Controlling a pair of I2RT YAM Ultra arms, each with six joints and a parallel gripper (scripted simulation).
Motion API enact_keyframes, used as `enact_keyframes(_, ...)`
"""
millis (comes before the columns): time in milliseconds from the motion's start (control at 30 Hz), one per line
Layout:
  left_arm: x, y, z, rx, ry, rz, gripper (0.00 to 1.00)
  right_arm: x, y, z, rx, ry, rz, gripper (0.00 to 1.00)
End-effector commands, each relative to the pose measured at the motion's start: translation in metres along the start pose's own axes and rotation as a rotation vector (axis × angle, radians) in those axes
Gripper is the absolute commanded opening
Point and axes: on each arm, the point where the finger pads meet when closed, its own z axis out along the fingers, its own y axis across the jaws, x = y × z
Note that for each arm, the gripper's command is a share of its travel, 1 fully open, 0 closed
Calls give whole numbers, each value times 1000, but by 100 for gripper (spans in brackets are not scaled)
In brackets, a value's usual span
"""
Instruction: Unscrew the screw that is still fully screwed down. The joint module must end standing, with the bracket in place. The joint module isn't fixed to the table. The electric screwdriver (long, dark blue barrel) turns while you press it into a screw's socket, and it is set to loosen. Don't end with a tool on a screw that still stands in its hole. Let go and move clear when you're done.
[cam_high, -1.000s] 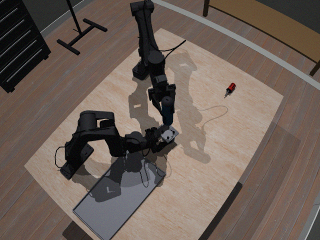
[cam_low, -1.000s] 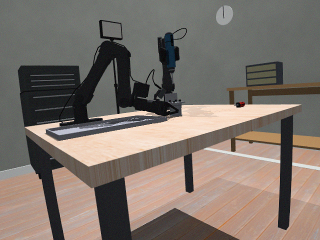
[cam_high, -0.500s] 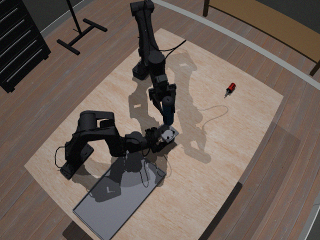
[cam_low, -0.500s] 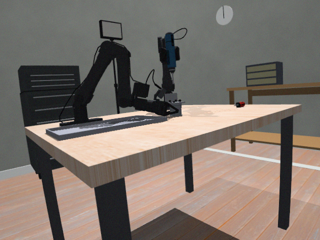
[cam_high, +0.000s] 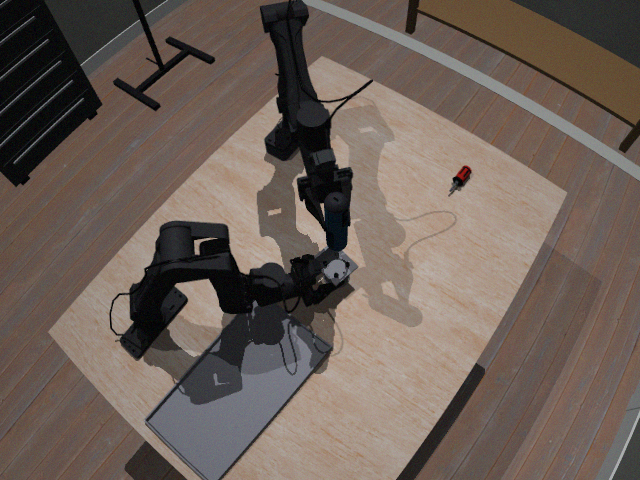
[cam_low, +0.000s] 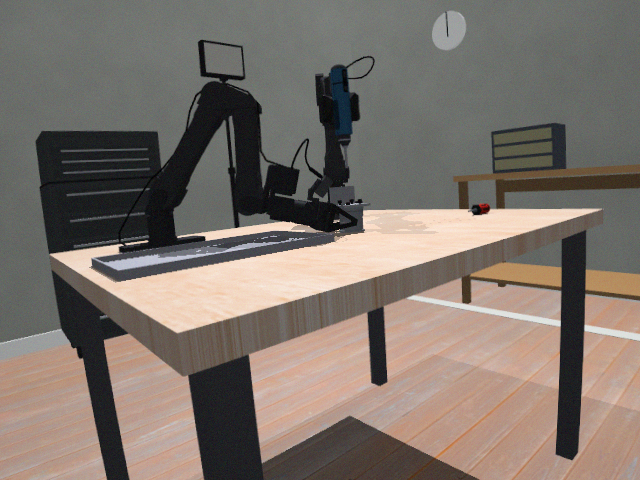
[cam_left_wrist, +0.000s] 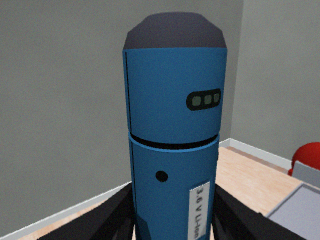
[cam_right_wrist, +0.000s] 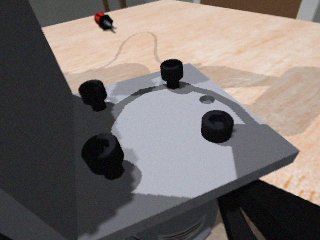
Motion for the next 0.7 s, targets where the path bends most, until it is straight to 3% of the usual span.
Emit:
enact_keyframes(0,-68,0,1,2,-185,-6,42,-2,0,1,3,-1,3,59)
enact_keyframes(667,-70,-3,2,9,-187,-6,42,-2,0,1,3,-1,3,59)
